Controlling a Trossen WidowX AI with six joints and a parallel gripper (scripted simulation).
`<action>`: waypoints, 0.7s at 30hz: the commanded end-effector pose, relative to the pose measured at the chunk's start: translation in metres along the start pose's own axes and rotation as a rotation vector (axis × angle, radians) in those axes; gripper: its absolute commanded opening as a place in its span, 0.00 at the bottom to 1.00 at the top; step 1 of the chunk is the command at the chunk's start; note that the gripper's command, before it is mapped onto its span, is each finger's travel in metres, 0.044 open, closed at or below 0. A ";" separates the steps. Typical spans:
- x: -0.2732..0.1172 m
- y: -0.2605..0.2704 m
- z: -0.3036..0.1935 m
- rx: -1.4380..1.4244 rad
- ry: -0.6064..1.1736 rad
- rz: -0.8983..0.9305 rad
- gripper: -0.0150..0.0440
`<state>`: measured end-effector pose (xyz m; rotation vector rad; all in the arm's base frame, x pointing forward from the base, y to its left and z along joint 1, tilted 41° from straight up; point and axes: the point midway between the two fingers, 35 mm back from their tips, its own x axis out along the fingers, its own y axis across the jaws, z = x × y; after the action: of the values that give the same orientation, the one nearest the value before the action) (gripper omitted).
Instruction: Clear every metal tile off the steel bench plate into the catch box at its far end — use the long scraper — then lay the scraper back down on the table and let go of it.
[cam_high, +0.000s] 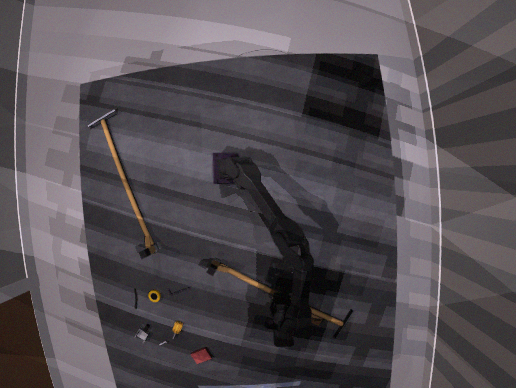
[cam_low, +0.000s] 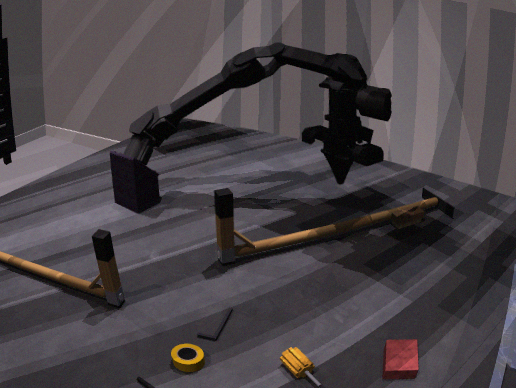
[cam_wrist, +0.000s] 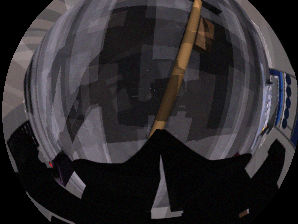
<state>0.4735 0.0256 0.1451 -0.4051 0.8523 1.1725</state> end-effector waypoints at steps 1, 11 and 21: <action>-0.005 0.002 0.001 0.027 -0.007 -0.003 0.25; -0.020 0.010 0.003 0.251 -0.041 -0.040 0.25; -0.033 0.019 0.004 0.474 -0.083 -0.068 0.25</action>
<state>0.4565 0.0166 0.1684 -0.0600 0.9902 0.9284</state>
